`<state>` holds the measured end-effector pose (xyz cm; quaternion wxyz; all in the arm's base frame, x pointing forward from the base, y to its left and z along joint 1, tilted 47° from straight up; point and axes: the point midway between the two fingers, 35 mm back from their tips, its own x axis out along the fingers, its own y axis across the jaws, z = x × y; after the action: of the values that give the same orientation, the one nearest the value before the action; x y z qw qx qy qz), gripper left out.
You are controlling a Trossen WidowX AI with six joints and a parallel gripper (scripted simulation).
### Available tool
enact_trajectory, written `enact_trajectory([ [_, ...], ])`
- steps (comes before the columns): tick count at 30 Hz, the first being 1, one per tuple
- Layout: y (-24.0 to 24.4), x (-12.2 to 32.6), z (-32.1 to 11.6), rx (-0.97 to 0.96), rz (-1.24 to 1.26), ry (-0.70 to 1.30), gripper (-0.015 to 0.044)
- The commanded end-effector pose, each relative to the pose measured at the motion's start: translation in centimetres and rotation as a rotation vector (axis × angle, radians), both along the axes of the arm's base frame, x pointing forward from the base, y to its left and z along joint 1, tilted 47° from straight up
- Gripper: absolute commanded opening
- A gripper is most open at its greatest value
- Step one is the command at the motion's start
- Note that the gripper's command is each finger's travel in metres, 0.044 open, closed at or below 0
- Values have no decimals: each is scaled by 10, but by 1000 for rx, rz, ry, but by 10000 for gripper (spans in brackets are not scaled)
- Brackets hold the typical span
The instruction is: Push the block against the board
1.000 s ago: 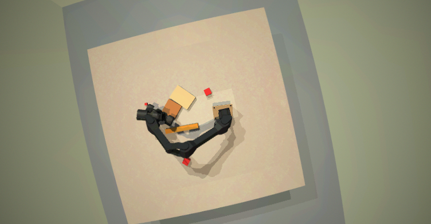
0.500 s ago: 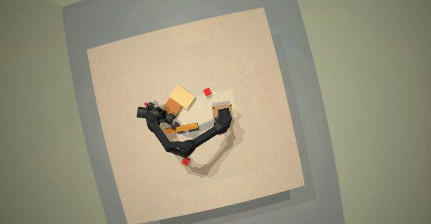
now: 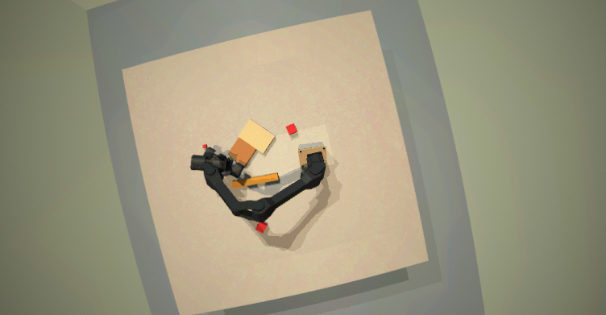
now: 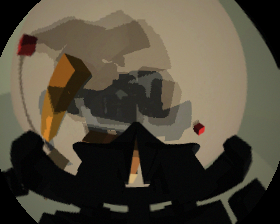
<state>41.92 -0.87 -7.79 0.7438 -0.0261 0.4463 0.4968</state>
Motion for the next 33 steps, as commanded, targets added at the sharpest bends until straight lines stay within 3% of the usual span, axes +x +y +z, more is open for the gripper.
enact_trajectory([
  [1,3,5,5,1,-4,2,0],
  [16,14,19,18,3,-3,1,0],
  [21,-26,11,51,0,-3,2,0],
  [28,-30,12,51,3,-24,1,0],
  [33,-30,0,50,20,-127,110,0],
])
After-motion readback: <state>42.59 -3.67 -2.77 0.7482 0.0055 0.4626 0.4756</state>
